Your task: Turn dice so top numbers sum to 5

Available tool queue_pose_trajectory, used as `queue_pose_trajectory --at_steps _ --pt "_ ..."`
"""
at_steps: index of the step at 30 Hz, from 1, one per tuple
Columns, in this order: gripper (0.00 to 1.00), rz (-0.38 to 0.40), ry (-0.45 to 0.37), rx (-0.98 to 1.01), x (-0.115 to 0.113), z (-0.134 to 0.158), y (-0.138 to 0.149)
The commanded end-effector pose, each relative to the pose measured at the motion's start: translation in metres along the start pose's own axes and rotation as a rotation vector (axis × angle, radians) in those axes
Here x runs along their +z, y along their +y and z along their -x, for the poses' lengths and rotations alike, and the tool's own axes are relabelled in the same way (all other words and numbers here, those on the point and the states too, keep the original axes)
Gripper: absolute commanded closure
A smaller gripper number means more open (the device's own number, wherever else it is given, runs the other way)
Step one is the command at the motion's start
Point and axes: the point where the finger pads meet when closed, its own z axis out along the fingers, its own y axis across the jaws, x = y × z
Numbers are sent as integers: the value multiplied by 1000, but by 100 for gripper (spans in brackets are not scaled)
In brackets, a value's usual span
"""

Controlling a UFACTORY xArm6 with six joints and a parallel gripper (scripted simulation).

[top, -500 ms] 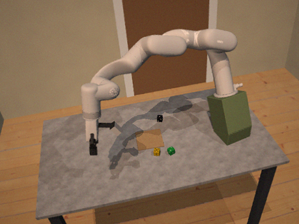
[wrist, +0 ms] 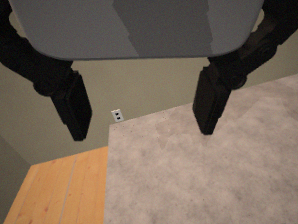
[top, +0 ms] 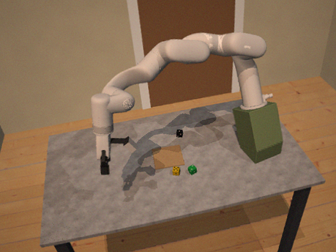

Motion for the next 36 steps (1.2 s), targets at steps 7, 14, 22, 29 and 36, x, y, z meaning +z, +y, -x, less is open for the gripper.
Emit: queue_pose_trajectory --at_steps 7,14,22,29,36 --pt "0 -5 -6 24 -3 3 -7" --pt "0 -73 -16 238 -5 5 -77" --pt "0 -118 -28 397 -8 -5 -130" --pt "0 -164 -44 580 -13 -28 -191" --pt "0 -191 -55 707 -17 -53 -230"
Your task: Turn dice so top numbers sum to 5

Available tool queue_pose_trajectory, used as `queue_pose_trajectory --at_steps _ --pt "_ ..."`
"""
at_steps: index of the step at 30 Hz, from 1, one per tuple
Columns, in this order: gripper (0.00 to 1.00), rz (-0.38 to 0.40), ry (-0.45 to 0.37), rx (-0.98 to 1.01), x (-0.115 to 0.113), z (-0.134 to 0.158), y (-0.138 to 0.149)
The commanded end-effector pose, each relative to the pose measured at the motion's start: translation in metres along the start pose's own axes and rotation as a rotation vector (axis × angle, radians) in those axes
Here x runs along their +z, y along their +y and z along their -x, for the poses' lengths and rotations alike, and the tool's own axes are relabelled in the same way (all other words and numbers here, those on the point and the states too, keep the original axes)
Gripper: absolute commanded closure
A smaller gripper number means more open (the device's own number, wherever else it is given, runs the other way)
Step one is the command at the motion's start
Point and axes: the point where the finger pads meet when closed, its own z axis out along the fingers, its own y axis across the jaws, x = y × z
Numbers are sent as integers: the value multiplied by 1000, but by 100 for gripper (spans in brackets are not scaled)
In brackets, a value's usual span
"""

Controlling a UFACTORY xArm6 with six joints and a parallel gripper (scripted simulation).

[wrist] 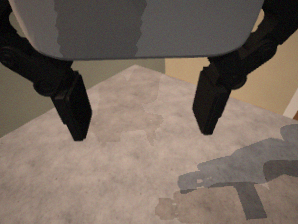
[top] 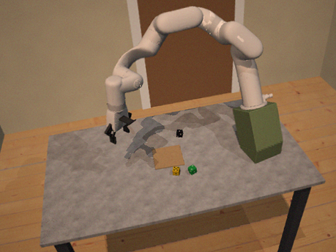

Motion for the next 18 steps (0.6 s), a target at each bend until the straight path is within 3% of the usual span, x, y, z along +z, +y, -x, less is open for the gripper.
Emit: queue_pose_trajectory --at_steps 1,2,4,5,6,7,8,9,10,13,14,15,17,18 --pt "0 6 -27 92 -1 3 -32" --pt "0 -4 -29 156 1 2 -56" --pt "0 -4 -29 156 1 2 -56" --pt "0 -14 -30 218 3 -2 -80" --pt "0 -14 -30 218 3 -2 -80" --pt "0 -23 -30 278 4 -8 -103" --pt "0 -23 -30 278 4 -8 -103" --pt "0 -31 -29 337 5 -15 -126" --pt "0 -31 -29 337 5 -15 -126" --pt "0 -45 -25 446 7 -33 -168" --pt "0 -45 -25 446 7 -33 -168" --pt "0 -51 -22 496 7 -43 -187" --pt "0 -51 -22 496 7 -43 -187" --pt "0 -56 -18 543 8 -54 -204"
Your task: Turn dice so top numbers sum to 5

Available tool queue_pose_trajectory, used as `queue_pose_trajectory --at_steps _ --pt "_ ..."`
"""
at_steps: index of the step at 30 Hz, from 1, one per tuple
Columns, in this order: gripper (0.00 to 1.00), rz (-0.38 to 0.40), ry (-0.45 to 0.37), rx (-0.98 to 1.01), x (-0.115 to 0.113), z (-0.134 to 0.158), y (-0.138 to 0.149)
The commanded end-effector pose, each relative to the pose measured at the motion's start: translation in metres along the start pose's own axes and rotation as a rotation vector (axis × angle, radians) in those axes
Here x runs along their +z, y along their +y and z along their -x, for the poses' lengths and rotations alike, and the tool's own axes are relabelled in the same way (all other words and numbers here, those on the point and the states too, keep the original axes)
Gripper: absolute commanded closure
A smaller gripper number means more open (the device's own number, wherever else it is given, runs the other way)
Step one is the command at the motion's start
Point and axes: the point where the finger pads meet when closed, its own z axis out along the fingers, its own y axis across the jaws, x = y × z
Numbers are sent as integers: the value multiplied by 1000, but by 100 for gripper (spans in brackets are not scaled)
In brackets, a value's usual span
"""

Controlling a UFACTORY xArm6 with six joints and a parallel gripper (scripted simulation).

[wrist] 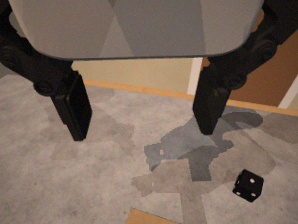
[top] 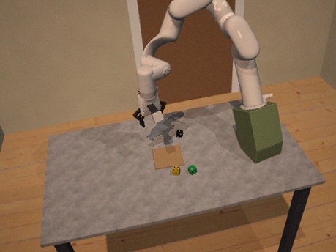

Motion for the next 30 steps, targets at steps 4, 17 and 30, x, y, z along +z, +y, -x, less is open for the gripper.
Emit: queue_pose_trajectory --at_steps 4,17,30 --pt "0 18 -5 153 1 -4 -63" --pt "0 -7 19 310 6 -26 -133" --pt "0 -7 19 310 9 -26 -133"
